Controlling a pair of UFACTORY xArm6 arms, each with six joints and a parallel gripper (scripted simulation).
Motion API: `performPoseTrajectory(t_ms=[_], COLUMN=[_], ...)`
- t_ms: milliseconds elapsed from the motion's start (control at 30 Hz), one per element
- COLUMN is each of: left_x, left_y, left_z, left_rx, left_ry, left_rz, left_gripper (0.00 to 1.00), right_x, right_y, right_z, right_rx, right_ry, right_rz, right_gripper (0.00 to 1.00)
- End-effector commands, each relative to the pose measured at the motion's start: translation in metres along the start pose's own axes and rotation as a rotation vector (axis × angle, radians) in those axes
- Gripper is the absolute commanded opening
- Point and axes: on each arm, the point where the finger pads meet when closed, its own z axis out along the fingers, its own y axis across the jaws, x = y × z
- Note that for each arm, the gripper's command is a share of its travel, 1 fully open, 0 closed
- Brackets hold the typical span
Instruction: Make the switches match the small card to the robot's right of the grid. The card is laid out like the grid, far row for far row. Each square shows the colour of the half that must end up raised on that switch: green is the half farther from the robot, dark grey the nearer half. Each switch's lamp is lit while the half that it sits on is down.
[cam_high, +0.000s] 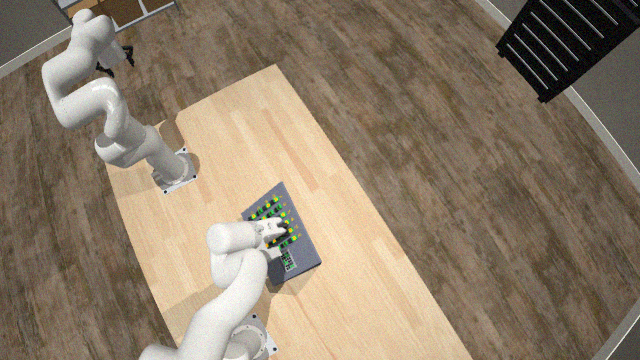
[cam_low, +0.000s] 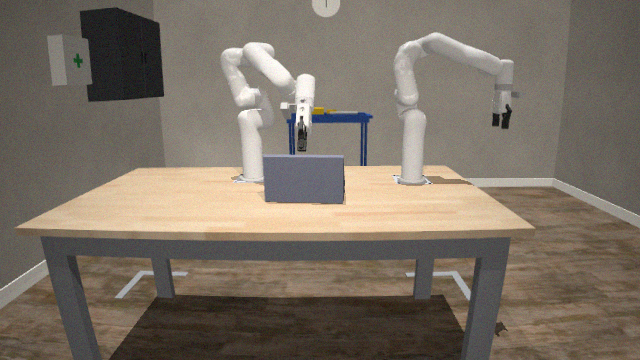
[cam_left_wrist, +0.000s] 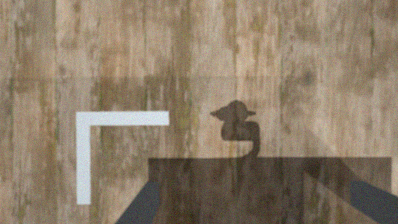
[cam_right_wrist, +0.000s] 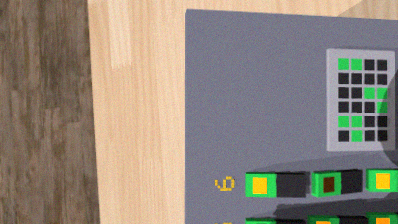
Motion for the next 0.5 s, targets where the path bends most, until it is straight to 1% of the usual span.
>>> performPoseTrajectory(t_ms=[0, 100, 167, 200, 267, 467], left_x=[0.001, 0.001, 0.001, 0.001, 0.001, 0.001], left_y=[0.0, 0.0, 0.0, 0.0, 0.0, 0.0], left_z=[-0.002, -0.002, -0.002, -0.002, -0.002, -0.002], left_rx=[0.0, 0.0, 0.0, 0.0, 0.0, 0.0], left_ry=[0.006, 0.006, 0.006, 0.006, 0.006, 0.006], left_rz=[0.0, 0.0, 0.0, 0.0, 0.0, 0.0], left_gripper=[1.0, 1.0, 1.0, 1.0, 1.0, 1.0], right_x=[0.01, 0.022, 0.022, 0.024, 0.026, 0.026], right_y=[0.014, 0.029, 0.029, 0.032, 0.034, 0.035], right_z=[0.0, 0.003, 0.003, 0.004, 0.004, 0.004], right_rx=[0.128, 0.249, 0.249, 0.278, 0.305, 0.306], right_ry=[-0.006, 0.002, 0.002, 0.001, -0.002, -0.002], right_rz=[0.0, 0.001, 0.001, 0.001, 0.001, 0.001], right_gripper=[0.0, 0.0, 0.0, 0.0, 0.0, 0.0])
